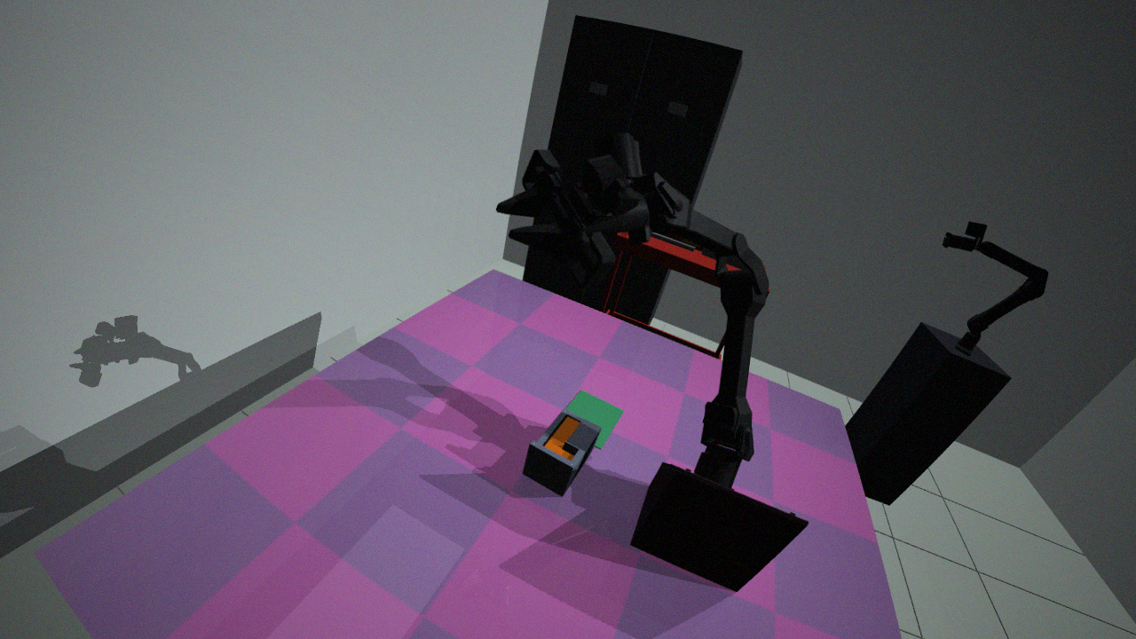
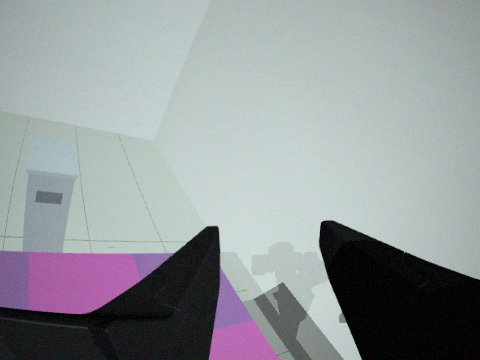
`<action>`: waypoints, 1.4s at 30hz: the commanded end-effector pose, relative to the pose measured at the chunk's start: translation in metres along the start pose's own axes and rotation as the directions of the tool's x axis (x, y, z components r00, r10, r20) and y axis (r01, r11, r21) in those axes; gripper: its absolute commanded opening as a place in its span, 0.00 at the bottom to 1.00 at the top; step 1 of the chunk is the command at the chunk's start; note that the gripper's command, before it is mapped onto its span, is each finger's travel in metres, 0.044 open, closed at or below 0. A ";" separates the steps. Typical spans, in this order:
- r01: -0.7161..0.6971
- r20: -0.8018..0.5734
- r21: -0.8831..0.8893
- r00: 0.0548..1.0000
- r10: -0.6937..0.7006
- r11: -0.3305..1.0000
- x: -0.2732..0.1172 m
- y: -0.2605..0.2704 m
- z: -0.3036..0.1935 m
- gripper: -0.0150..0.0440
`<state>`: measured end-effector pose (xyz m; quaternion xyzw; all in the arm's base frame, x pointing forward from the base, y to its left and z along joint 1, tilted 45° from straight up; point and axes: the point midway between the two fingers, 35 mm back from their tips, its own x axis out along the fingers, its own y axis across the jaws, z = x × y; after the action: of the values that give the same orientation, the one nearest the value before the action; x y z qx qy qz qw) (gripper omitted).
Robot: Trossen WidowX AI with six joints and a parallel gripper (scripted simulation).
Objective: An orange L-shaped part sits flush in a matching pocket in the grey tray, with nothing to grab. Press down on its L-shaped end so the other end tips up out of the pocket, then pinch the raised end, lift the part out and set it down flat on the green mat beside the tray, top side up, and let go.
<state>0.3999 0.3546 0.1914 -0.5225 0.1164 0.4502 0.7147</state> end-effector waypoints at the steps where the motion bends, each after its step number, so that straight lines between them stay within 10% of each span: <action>1: -0.049 -0.240 0.331 0.961 0.135 0.942 0.019 0.042 -0.064 0.56; 14: 0.356 -0.670 0.697 0.634 0.387 0.623 0.000 0.128 -0.187 0.56; 27: 0.866 -0.889 0.300 0.102 0.447 0.400 -0.072 0.185 -0.272 0.56; 42: 0.879 -0.893 0.271 0.077 0.443 0.393 -0.075 0.187 -0.277 0.56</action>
<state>0.2989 0.0930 0.0027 -0.2248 0.6488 -0.2987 0.6628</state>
